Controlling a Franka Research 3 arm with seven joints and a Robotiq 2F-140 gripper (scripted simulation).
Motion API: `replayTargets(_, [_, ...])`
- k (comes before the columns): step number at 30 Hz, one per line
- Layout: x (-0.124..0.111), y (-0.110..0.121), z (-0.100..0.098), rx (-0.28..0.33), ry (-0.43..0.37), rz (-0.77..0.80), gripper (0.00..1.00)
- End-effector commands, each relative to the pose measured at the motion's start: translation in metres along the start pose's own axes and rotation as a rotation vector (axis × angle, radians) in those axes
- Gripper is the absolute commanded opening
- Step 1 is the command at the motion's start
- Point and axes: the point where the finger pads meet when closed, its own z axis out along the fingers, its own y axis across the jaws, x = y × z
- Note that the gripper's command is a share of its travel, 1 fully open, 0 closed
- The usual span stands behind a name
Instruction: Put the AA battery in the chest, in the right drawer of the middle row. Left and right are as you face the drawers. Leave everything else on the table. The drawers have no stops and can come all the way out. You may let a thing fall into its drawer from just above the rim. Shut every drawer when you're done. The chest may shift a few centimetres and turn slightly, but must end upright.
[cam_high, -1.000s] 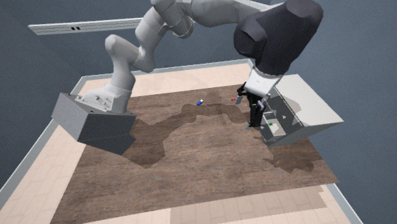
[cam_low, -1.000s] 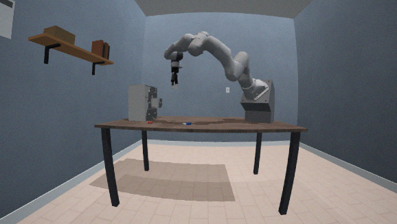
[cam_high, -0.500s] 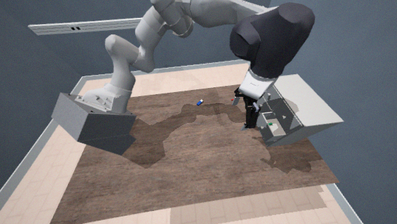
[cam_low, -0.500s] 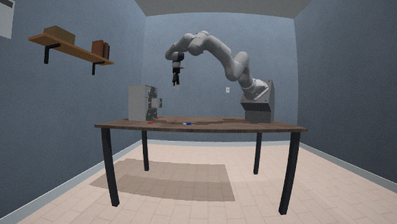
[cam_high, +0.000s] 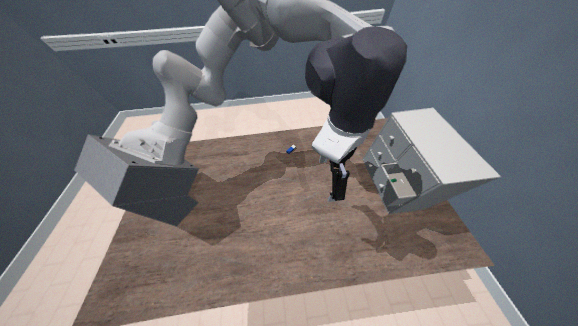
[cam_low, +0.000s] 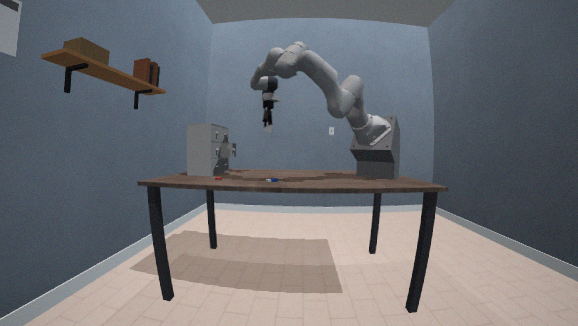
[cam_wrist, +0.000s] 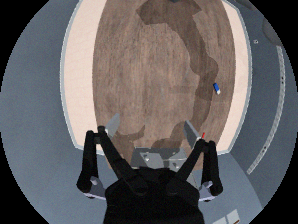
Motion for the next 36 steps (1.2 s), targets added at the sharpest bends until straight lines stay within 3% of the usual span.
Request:
replayTargets(1, [-0.002, -0.001, 0.001, 0.006, -0.017, -0.044, 1.00])
replayTargets(9, [-0.006, -0.001, 0.004, 0.005, -0.060, -0.044, 1.00])
replayTargets(16, [-0.014, -0.001, 0.012, 0.003, -0.162, -0.045, 1.00])
replayTargets(24, [-0.031, 0.000, 0.029, -0.001, -0.360, -0.045, 1.00])
replayTargets(26, [-0.031, 0.000, 0.029, -0.001, -0.360, -0.045, 1.00])
replayTargets(36, [-0.057, 0.001, 0.054, -0.008, -0.673, -0.045, 1.00])
